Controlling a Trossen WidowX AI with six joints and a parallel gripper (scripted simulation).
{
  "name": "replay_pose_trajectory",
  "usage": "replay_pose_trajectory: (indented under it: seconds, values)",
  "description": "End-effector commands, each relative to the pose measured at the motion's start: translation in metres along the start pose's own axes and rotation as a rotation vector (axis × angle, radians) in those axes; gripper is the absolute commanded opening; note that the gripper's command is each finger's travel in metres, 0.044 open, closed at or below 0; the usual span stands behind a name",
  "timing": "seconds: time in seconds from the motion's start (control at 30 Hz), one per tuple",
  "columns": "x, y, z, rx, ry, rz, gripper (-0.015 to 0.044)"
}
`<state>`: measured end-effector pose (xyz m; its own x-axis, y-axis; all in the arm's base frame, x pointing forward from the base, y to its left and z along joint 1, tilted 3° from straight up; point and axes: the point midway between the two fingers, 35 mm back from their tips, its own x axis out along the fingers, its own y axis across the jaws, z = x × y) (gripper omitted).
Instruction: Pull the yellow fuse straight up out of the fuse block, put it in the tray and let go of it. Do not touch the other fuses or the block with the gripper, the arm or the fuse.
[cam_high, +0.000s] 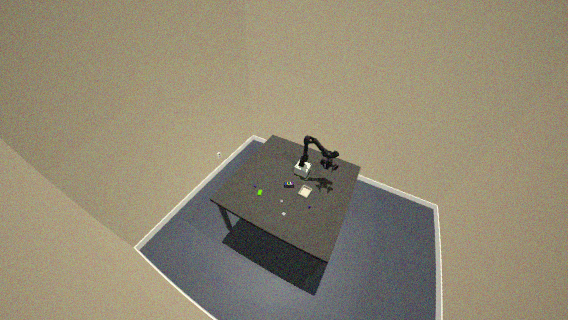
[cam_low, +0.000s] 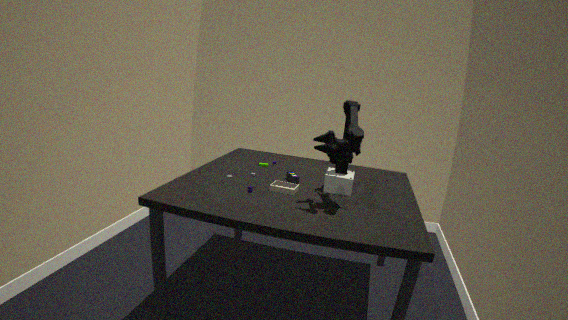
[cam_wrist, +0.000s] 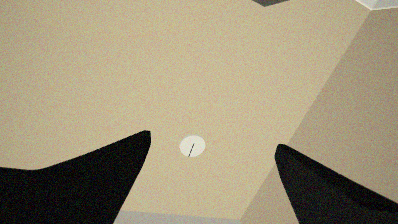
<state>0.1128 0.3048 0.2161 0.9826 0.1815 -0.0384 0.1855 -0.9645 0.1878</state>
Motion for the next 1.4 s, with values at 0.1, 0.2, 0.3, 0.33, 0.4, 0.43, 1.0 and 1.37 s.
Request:
replay_pose_trajectory:
  seconds: [0.1, 0.2, 0.3, 0.33, 0.4, 0.43, 1.0, 1.37]
  values:
    - [0.032, 0.006, 0.015, 0.08, -0.068, 0.031, 0.0295]
    - [0.07, 0.019, 0.036, 0.189, -0.16, 0.083, 0.0216]
    - [0.103, 0.039, 0.059, 0.312, -0.257, 0.154, 0.0138]
    - [0.113, 0.047, 0.068, 0.349, -0.294, 0.181, 0.0111]
    - [0.13, 0.065, 0.087, 0.428, -0.367, 0.243, 0.0062]
    - [0.138, 0.075, 0.096, 0.474, -0.402, 0.279, 0.0062]
    - [0.158, 0.26, 0.233, 1.527, -0.735, 1.253, 0.0062]
    - [0.111, 0.332, 0.272, 2.211, -0.592, 2.023, 0.0062]
